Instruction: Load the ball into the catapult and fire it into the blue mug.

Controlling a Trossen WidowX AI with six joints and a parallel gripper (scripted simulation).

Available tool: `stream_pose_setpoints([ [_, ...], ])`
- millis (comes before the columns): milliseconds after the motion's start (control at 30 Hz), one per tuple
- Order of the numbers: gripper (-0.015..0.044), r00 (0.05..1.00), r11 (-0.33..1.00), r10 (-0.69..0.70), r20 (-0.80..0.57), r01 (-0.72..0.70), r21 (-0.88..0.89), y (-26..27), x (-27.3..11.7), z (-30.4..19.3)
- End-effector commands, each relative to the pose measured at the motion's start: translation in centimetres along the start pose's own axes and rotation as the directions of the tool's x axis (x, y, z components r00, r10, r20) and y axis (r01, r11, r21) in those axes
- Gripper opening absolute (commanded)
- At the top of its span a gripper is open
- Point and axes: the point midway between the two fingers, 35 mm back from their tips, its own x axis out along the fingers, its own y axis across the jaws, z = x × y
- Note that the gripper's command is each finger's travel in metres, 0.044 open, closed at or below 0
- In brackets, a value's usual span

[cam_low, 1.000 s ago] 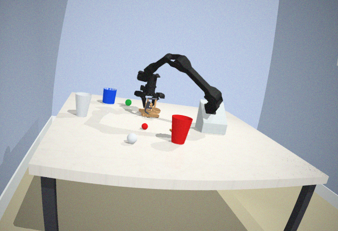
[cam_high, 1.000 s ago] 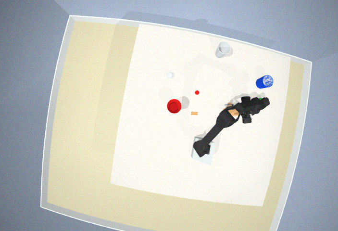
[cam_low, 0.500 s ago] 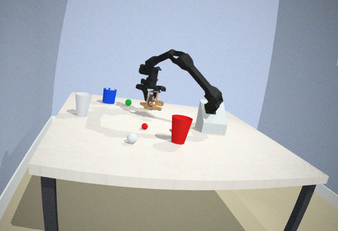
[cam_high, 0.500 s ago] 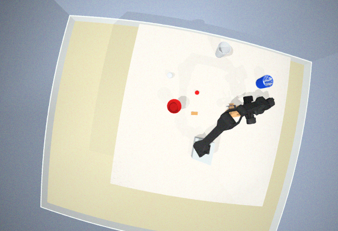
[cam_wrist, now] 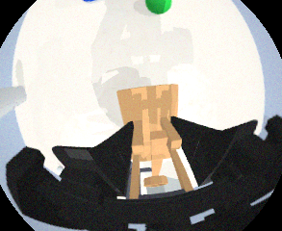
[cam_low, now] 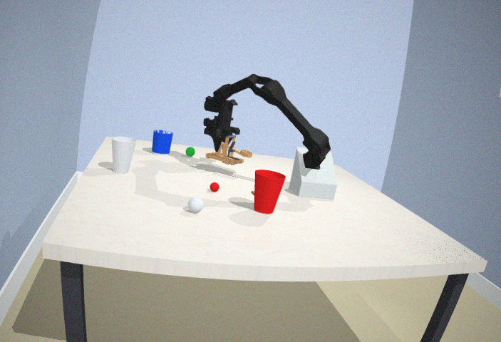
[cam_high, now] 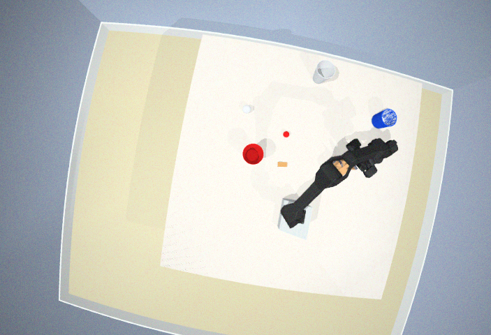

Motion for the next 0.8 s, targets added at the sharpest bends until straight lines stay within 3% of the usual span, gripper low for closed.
stream_pose_setpoints([
  [0, 0.0000, 1.000, 0.989, 0.007, 0.020, -0.004, -0.148, 1.0, -0.7, 0.7],
  [767, 0.0000, 1.000, 0.985, 0.008, 0.019, -0.005, -0.170, 1.7, 1.5, 0.8],
])
